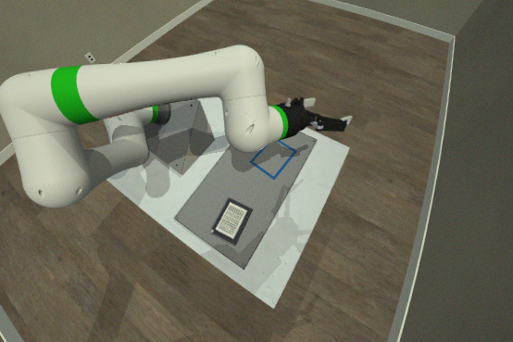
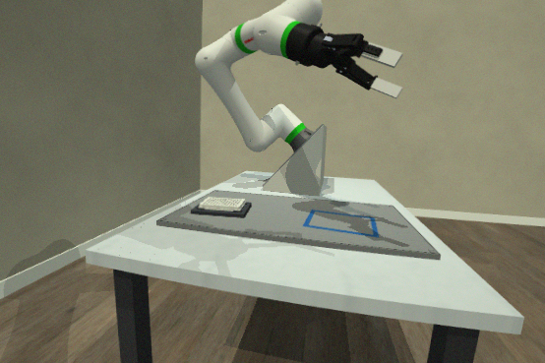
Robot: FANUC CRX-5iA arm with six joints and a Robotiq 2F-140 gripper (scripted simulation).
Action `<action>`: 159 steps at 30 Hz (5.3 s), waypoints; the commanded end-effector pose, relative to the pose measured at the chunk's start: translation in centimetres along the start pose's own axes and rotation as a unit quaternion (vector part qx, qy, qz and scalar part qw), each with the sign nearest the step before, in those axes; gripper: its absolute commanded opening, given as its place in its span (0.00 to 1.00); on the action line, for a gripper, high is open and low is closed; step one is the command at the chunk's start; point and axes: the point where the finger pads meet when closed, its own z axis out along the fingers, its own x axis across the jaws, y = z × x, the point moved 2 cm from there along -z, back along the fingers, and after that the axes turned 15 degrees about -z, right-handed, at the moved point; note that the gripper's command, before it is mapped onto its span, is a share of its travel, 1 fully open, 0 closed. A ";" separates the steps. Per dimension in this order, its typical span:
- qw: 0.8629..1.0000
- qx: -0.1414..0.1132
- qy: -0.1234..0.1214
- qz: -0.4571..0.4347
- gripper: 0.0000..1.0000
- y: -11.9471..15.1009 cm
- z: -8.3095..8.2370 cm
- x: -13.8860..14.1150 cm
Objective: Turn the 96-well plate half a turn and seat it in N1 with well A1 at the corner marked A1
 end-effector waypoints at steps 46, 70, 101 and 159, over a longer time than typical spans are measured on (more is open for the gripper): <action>0.988 0.110 0.098 -0.046 1.00 -10.8 -4.1 5.3; 0.966 0.188 0.162 -0.069 1.00 -18.5 -8.5 9.0; 0.913 0.307 0.252 -0.096 1.00 -28.3 -16.3 13.5; 0.835 0.425 0.329 -0.115 1.00 -38.8 -29.0 18.1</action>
